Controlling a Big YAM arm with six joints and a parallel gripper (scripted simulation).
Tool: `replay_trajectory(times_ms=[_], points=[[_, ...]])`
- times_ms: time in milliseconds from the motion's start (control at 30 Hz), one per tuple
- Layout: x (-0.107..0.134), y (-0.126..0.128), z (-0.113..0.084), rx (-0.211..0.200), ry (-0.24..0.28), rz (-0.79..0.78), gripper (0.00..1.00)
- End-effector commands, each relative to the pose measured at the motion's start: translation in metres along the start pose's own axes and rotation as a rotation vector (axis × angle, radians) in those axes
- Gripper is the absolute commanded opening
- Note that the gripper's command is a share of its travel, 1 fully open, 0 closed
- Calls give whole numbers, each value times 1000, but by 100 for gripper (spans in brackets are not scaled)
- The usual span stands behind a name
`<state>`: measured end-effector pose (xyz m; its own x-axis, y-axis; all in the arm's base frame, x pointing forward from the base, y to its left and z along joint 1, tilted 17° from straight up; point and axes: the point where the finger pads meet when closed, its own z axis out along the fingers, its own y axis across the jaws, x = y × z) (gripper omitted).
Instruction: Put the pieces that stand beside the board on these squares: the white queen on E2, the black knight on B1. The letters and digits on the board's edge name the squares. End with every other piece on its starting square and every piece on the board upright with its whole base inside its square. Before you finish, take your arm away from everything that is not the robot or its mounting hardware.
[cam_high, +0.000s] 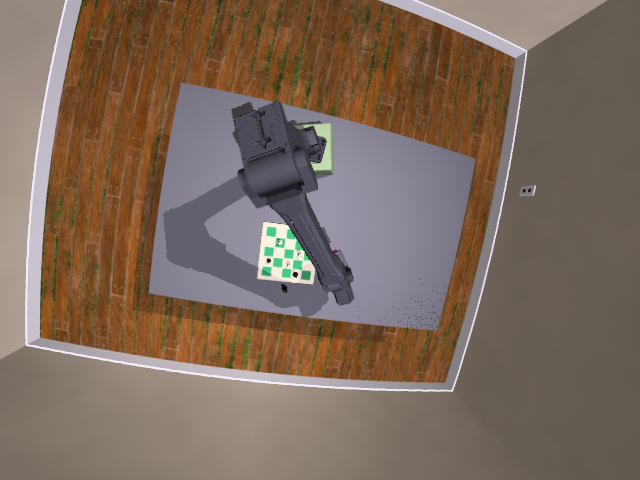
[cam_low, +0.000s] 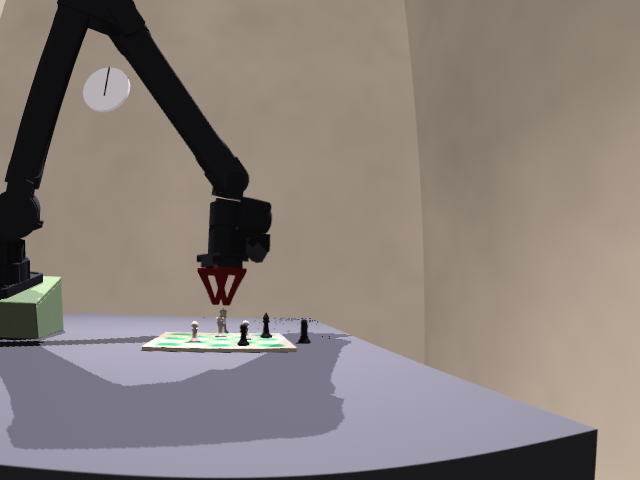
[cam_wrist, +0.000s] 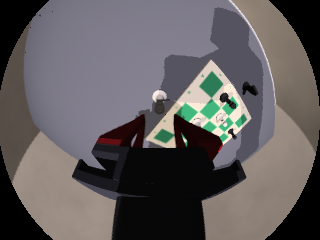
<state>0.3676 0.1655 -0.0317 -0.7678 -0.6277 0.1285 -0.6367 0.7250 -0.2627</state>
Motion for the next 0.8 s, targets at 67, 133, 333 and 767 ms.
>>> replay_trajectory(times_ms=[67, 133, 333, 767], points=[[-31, -16, -22, 15, -85, 22, 41], [-31, -16, -22, 15, -85, 22, 41], [-31, -16, -22, 15, -85, 22, 41], [-29, -14, -10, 12, -61, 17, 41]])
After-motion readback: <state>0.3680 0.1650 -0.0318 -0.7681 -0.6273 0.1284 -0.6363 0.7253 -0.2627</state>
